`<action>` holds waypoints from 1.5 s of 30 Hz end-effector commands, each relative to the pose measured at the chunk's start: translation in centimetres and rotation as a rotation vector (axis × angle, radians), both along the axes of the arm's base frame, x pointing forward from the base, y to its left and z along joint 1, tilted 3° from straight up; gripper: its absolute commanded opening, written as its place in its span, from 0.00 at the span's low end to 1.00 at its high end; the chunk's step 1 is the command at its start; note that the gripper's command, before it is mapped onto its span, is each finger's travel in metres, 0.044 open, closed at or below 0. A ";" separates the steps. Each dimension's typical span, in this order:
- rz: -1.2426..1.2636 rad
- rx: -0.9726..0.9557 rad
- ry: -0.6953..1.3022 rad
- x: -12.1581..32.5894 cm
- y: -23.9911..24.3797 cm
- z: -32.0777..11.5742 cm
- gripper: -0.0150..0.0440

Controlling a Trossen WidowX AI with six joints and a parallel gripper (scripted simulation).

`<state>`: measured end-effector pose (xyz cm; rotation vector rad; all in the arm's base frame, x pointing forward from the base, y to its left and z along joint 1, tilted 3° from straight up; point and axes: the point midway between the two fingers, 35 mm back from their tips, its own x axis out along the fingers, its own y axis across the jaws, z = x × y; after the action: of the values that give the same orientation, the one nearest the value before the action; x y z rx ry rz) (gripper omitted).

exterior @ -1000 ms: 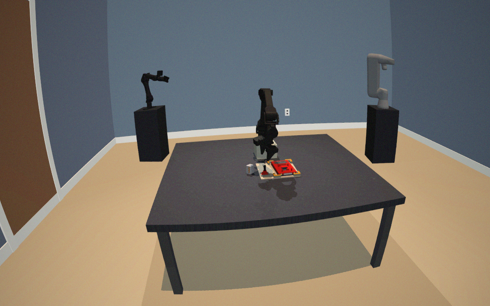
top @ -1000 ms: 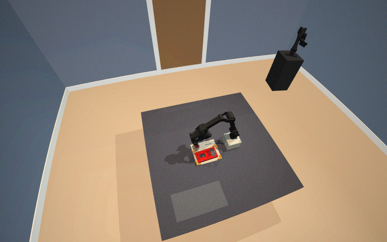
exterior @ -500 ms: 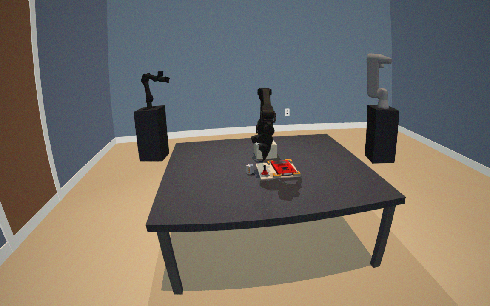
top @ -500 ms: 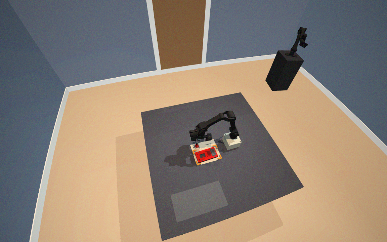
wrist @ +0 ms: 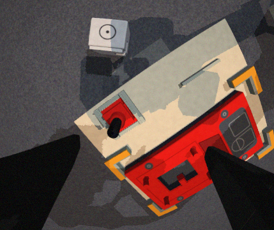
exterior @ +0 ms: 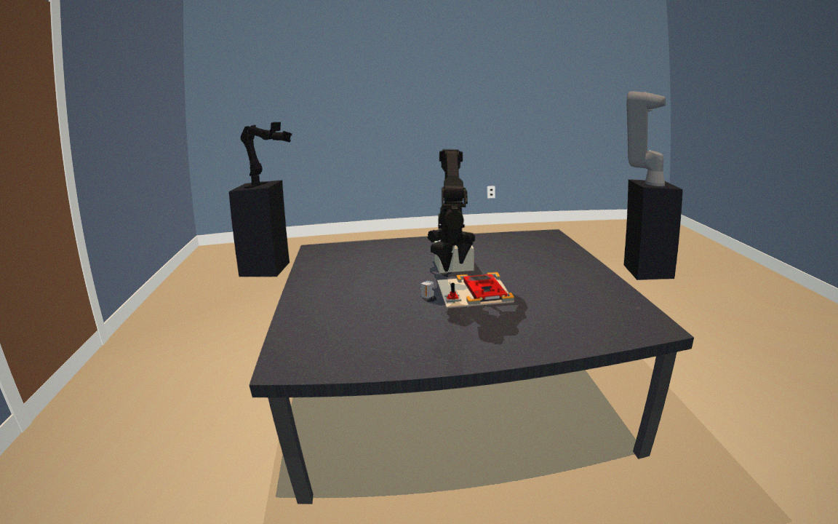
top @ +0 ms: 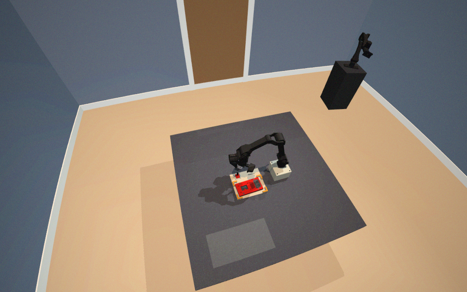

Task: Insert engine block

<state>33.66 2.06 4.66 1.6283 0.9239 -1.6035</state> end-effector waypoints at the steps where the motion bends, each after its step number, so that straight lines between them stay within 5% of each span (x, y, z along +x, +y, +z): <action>1: -0.037 0.009 -0.003 0.0 0.0 0.1 1.00; 11: -0.038 0.001 -0.003 -0.6 -9.3 -0.3 1.00; 45: -0.038 0.001 -0.002 -0.6 -8.9 -7.2 1.00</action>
<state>33.11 -6.92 -2.00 1.6587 0.8966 -1.6258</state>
